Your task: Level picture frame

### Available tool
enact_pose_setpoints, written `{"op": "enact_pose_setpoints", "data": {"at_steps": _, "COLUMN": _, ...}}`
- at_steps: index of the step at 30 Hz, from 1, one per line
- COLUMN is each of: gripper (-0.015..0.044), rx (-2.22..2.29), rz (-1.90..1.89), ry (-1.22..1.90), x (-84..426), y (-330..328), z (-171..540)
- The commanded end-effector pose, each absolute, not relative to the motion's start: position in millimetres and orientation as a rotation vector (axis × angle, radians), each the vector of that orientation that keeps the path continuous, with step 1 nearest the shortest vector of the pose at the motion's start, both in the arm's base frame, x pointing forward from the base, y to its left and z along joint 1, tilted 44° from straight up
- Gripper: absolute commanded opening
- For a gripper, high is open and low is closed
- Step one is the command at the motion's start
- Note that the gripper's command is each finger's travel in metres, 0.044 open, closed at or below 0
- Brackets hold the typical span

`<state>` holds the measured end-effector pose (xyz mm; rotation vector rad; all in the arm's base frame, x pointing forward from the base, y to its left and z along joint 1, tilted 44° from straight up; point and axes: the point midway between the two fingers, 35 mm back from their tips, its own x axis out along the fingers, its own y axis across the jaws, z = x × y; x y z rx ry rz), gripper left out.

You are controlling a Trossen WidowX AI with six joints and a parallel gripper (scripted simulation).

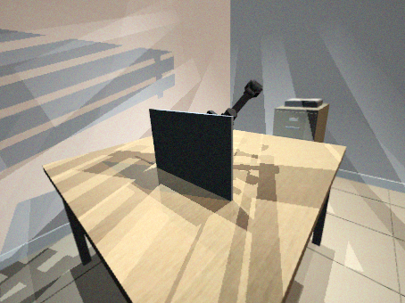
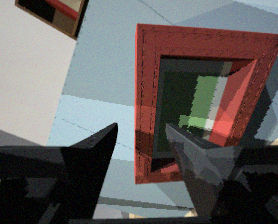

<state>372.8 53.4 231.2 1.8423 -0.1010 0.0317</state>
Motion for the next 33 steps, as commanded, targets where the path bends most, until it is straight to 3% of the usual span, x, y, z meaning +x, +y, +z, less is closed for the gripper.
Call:
{"op": "enact_pose_setpoints", "data": {"at_steps": 1, "gripper": 0.0260, "rx": 1.846, "rz": 0.036, "ry": -0.099, "x": 379.6, "y": 53.5, "z": 231.6}}
{"op": "enact_pose_setpoints", "data": {"at_steps": 33, "gripper": 0.0260, "rx": 1.846, "rz": 0.036, "ry": -0.099, "x": 383.7, "y": 53.1, "z": 231.6}}
